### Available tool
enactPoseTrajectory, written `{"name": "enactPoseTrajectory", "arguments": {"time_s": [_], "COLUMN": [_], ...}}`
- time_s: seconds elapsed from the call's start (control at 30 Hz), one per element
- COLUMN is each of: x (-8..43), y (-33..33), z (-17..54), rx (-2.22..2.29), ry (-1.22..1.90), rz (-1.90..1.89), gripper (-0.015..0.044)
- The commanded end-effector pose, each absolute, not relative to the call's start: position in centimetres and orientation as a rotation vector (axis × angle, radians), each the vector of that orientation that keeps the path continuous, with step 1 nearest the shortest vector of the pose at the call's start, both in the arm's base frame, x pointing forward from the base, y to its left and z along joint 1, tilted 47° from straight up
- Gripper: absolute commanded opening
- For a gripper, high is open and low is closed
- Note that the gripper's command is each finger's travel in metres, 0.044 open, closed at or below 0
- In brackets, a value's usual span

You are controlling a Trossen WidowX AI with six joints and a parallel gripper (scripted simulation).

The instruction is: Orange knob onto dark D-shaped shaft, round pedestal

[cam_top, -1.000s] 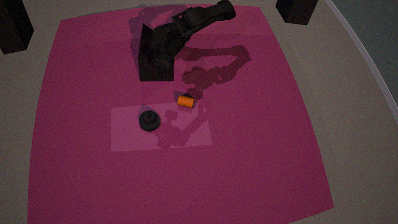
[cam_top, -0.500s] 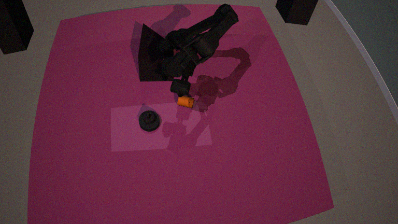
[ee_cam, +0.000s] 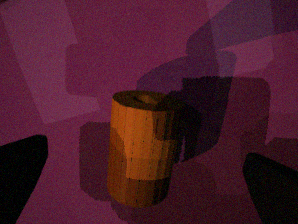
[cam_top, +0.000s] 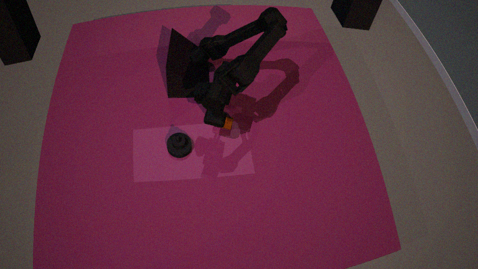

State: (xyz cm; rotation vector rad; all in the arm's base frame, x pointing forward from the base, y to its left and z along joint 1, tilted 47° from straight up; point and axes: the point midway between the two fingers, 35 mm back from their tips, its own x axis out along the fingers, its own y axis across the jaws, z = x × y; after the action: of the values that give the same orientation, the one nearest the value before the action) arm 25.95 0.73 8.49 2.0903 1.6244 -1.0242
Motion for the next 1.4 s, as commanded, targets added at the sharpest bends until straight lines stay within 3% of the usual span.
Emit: {"name": "enactPoseTrajectory", "arguments": {"time_s": [0.0,0.93,1.2,1.37], "x": [26.1,26.5,26.5,26.5], "y": [1.1,4.2,4.2,4.2], "z": [8.2,5.3,5.3,5.3], "rx": [2.096,2.098,2.098,2.098], "ry": [1.621,1.622,1.622,1.622], "rz": [-1.020,-1.018,-1.018,-1.018], "gripper": [0.0440,0.0440,0.0240,0.0240]}}
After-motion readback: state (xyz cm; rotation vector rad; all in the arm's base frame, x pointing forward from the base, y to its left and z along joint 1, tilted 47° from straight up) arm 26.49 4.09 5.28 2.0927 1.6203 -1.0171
